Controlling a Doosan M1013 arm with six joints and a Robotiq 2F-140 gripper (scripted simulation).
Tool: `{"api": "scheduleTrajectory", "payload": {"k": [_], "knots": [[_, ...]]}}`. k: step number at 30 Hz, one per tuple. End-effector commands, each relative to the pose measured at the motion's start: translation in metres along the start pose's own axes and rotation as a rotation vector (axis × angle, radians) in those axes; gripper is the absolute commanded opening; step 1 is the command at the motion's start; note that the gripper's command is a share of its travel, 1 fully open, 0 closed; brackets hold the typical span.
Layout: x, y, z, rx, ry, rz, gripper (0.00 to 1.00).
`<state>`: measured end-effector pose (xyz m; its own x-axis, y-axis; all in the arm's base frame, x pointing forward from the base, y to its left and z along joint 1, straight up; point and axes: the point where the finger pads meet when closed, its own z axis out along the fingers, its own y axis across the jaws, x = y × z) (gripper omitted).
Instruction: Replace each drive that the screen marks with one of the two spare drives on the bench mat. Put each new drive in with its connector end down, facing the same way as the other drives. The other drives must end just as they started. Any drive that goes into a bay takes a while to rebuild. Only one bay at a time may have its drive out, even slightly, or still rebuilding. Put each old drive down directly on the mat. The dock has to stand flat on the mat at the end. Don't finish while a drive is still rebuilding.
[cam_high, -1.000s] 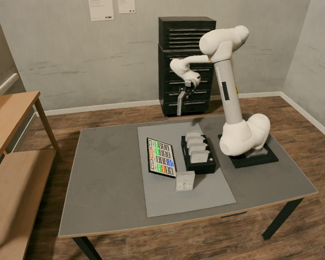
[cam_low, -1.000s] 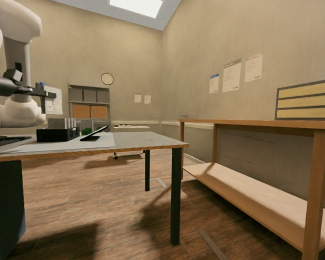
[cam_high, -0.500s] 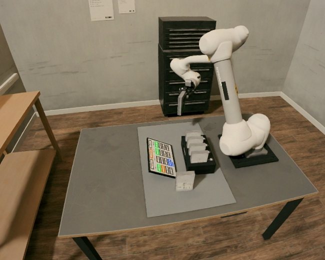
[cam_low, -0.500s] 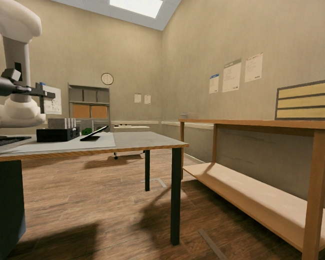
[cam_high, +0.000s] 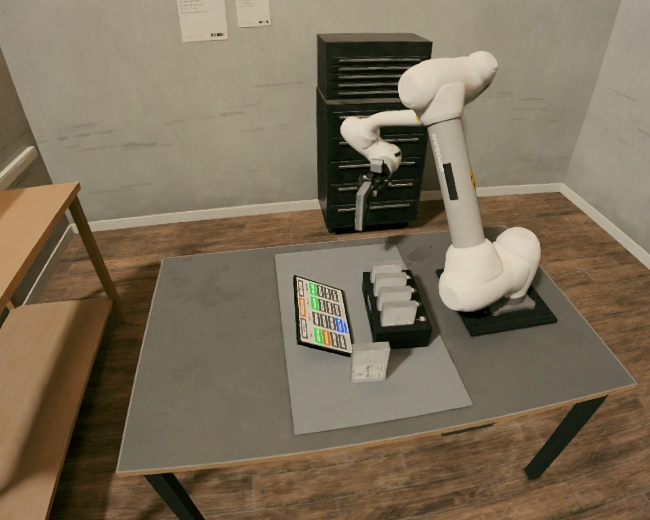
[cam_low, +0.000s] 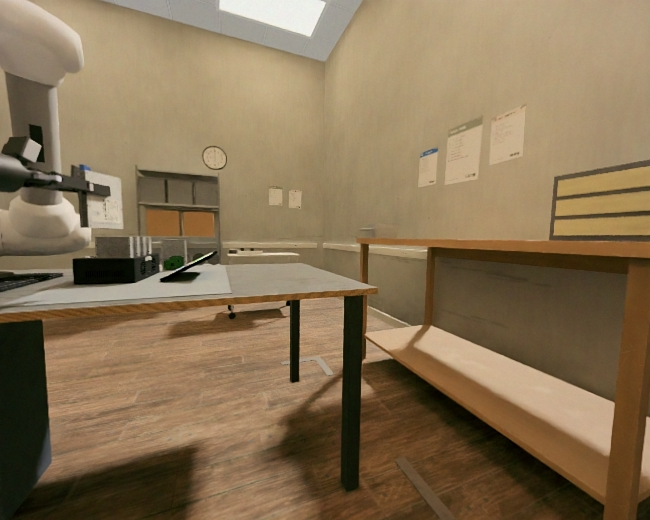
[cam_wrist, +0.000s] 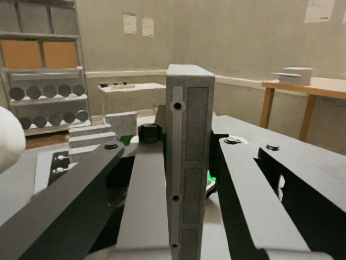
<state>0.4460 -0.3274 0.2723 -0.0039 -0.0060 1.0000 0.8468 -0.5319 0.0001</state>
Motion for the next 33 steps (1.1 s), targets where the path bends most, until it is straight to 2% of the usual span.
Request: {"api": "scheduleTrajectory", "payload": {"k": [1, 33], "knots": [[0.0007, 0.0001, -0.0001, 0.0, 0.0, -0.001, 0.1], [-0.0065, 0.0001, -0.0001, 0.0, 0.0, -0.001, 0.1]]}}
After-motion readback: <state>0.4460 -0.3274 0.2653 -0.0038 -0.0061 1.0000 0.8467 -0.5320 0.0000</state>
